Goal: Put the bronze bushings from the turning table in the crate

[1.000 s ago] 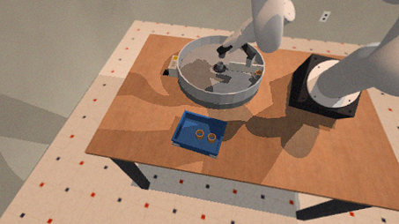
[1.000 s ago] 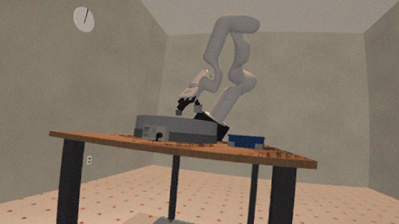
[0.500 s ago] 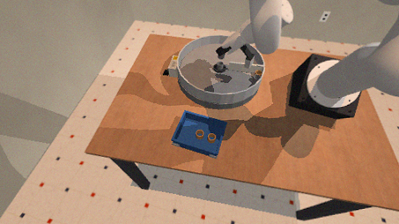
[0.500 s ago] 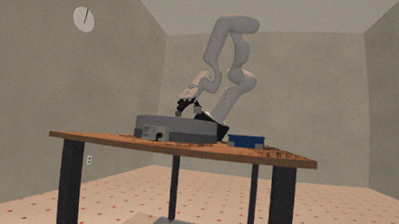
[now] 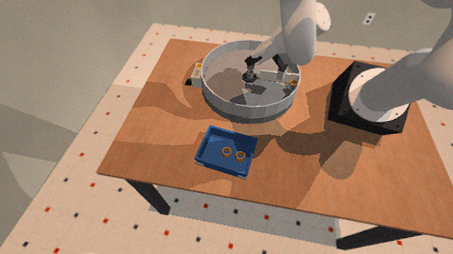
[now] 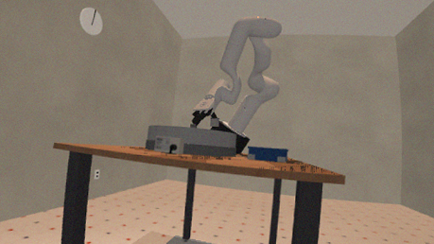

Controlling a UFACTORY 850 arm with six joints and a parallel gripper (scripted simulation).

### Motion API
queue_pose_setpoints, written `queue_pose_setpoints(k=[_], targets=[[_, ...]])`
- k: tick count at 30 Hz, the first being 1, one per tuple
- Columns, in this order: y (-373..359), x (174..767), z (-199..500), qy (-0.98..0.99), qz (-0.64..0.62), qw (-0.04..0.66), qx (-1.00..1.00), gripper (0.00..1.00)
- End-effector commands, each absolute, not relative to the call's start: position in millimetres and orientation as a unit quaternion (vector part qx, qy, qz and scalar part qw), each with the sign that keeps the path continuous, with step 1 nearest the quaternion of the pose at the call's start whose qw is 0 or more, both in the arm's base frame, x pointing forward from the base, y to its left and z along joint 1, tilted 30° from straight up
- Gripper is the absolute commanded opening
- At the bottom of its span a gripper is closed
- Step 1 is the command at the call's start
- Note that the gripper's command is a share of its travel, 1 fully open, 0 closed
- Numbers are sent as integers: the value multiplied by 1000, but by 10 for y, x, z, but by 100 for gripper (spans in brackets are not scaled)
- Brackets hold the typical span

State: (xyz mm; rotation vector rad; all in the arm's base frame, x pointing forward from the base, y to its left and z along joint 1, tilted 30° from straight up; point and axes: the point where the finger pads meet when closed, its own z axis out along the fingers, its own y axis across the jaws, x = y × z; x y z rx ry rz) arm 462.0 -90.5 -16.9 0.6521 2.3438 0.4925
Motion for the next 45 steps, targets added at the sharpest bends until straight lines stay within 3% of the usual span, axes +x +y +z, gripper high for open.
queue_pose_setpoints(k=[1,45], targets=[[-907,4625,-168,893,188,324,249,0],[-818,4634,-326,893,188,324,249,0]])
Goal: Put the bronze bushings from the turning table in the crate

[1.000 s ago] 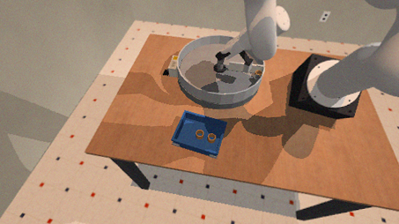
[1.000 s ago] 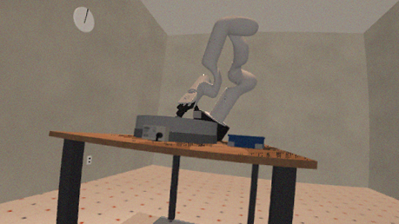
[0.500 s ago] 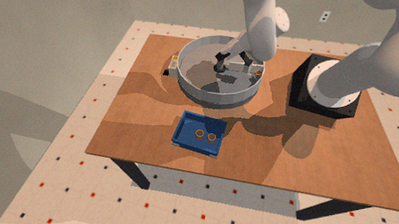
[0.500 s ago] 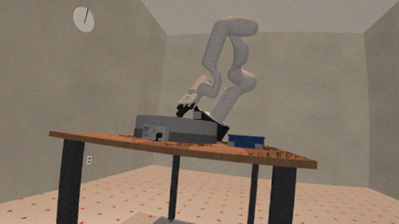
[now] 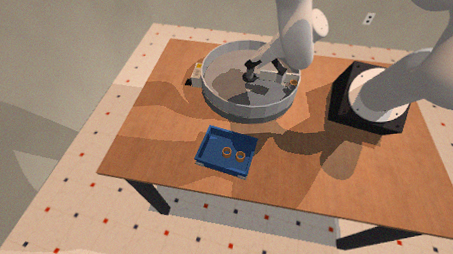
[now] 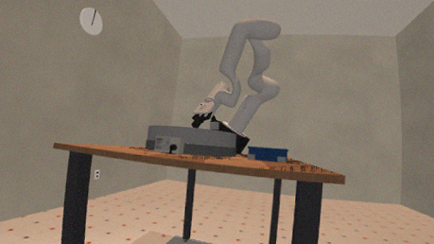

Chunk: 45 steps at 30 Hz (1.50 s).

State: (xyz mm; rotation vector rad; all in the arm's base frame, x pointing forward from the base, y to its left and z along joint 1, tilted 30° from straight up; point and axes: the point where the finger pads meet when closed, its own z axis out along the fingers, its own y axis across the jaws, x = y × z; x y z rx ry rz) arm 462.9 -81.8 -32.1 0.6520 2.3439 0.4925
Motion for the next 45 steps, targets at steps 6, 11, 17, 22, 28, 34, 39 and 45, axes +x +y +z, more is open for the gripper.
queue_pose_setpoints(k=[6,11,17,22,28,34,39,45], targets=[[-808,4635,-343,893,188,324,249,0],[-804,4635,-350,893,188,324,249,0],[-803,4636,-351,893,188,324,249,0],[-803,4636,-351,893,188,324,249,0],[-803,4636,-351,893,188,324,249,14],[-803,4636,-351,893,188,324,249,14],[-803,4636,-351,893,188,324,249,14],[-803,4636,-351,893,188,324,249,14]])
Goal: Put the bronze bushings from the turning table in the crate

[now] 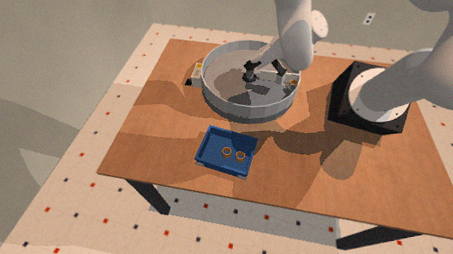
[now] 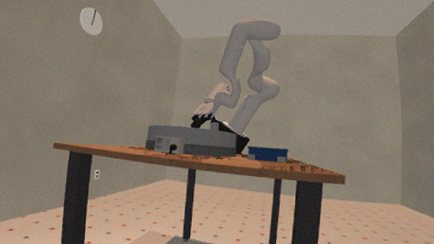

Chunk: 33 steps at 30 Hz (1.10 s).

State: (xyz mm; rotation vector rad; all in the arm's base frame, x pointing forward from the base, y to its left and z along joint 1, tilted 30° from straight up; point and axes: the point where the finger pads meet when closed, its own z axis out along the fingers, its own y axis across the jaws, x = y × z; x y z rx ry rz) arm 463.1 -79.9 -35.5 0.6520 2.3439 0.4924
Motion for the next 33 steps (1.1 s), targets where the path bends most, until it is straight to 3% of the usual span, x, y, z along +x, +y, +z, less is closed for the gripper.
queue_pose_setpoints(k=[1,33], targets=[[-803,4636,-351,893,188,324,249,14],[-950,4612,-94,893,188,324,249,14]])
